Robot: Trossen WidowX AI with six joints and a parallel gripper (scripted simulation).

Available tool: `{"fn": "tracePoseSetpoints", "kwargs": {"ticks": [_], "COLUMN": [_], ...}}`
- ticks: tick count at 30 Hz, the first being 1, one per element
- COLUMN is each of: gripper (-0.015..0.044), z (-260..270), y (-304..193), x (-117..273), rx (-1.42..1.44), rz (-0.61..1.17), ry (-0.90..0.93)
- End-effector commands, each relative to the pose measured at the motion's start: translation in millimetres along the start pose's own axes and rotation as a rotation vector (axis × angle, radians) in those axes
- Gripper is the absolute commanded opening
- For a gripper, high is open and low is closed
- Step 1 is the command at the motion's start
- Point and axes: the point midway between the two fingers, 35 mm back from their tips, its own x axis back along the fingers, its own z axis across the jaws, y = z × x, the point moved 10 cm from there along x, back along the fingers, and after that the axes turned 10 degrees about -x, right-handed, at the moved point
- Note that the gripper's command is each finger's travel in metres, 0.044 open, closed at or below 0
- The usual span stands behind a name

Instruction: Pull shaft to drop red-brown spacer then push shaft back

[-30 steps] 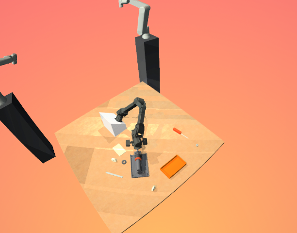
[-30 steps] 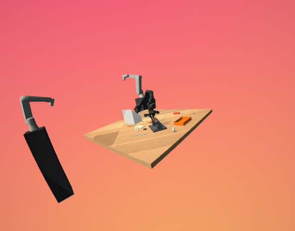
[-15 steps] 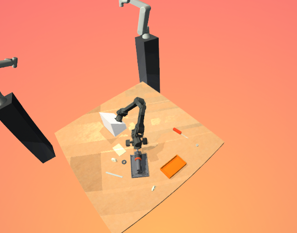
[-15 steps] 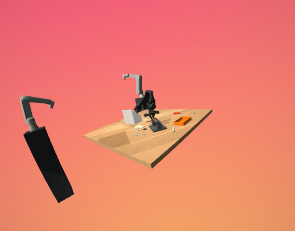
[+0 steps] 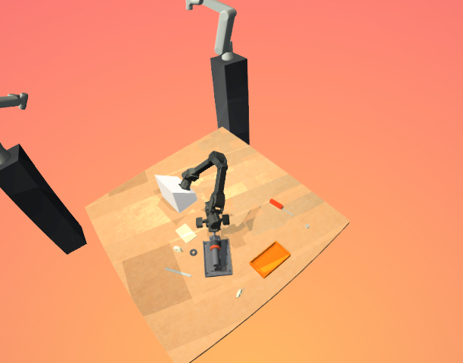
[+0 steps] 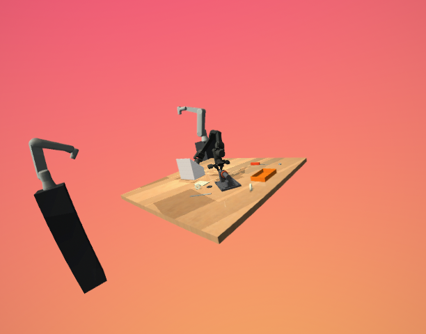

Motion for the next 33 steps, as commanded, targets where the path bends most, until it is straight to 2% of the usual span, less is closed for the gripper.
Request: {"fn": "tracePoseSetpoints", "kwargs": {"ticks": [1, 33], "gripper": [0.0, 0.0], "z": [-0.3, -0.9], "y": [-1.2, -4.5], "x": [-0.1, -0.1], "rx": [-0.003, -0.003], "rz": [0.003, 0.003], "ry": [0.001, 0.001]}}
